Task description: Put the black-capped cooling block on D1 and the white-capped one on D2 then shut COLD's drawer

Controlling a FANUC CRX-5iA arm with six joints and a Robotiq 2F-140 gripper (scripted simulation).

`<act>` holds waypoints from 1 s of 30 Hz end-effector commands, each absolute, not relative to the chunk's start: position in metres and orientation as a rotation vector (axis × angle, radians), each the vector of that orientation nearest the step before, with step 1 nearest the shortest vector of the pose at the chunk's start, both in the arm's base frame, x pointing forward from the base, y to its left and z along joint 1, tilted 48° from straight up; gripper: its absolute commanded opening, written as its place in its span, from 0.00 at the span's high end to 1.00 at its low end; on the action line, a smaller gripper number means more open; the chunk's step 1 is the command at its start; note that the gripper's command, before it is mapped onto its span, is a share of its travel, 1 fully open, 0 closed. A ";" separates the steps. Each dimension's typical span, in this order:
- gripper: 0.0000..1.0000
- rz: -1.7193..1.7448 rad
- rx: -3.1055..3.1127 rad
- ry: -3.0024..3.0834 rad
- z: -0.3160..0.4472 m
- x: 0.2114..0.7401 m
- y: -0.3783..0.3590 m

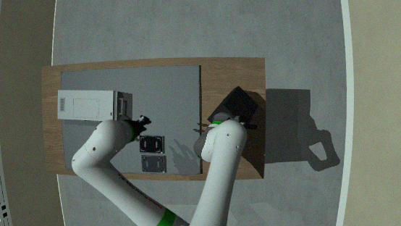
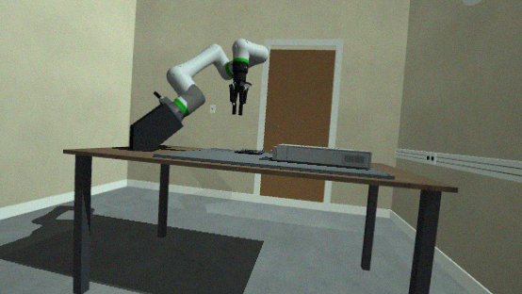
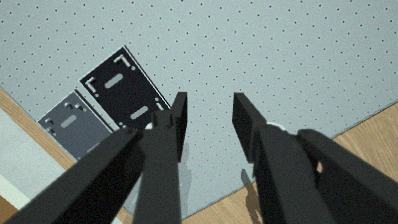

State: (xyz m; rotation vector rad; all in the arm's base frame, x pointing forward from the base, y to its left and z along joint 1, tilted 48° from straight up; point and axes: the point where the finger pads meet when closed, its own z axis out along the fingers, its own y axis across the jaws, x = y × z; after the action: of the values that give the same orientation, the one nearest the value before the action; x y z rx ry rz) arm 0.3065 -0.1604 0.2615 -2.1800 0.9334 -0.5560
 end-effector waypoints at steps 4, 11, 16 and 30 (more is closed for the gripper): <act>0.66 -0.497 -2.109 1.061 0.262 0.306 -0.161; 0.66 -0.406 -1.985 1.243 0.262 0.306 -0.161; 0.66 -0.340 -1.889 1.366 0.262 0.306 -0.161; 0.66 -0.178 -1.635 1.637 0.262 0.306 -0.161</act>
State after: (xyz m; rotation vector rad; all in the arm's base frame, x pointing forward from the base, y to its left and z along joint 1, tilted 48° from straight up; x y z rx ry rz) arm 0.3066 -0.1604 0.2615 -1.6890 1.5808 -0.2117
